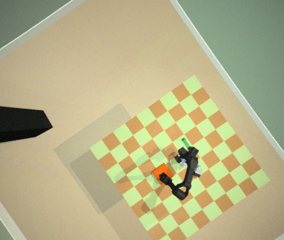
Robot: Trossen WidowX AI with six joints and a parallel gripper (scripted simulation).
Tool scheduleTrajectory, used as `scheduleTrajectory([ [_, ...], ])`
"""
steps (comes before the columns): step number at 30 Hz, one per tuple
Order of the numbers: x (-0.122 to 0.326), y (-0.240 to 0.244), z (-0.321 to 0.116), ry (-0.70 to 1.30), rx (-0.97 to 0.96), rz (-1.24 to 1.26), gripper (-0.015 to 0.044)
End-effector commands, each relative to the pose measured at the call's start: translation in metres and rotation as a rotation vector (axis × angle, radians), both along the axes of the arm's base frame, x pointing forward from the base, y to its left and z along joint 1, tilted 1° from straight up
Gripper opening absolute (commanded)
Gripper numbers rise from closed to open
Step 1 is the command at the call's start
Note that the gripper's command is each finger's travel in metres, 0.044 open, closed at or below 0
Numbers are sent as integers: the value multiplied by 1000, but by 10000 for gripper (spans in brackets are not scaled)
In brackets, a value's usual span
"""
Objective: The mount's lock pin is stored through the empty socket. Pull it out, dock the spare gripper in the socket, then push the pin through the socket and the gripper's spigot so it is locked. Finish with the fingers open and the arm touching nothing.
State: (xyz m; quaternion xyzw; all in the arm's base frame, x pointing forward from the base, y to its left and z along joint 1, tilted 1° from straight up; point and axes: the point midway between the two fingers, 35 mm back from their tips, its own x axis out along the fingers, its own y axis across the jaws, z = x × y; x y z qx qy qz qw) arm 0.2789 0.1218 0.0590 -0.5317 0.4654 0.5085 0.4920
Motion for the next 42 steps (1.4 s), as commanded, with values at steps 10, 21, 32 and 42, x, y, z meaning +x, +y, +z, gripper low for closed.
scheduleTrajectory([
  [10, -1, 6, 8, 8, 125, 7, 0],
  [21, -1, 15, 12, 9, 144, 9, 0],
  [32, -1, 22, 15, 12, 144, 9, 0],
  [42, -2, 29, 15, 15, 142, 7, 0],
])
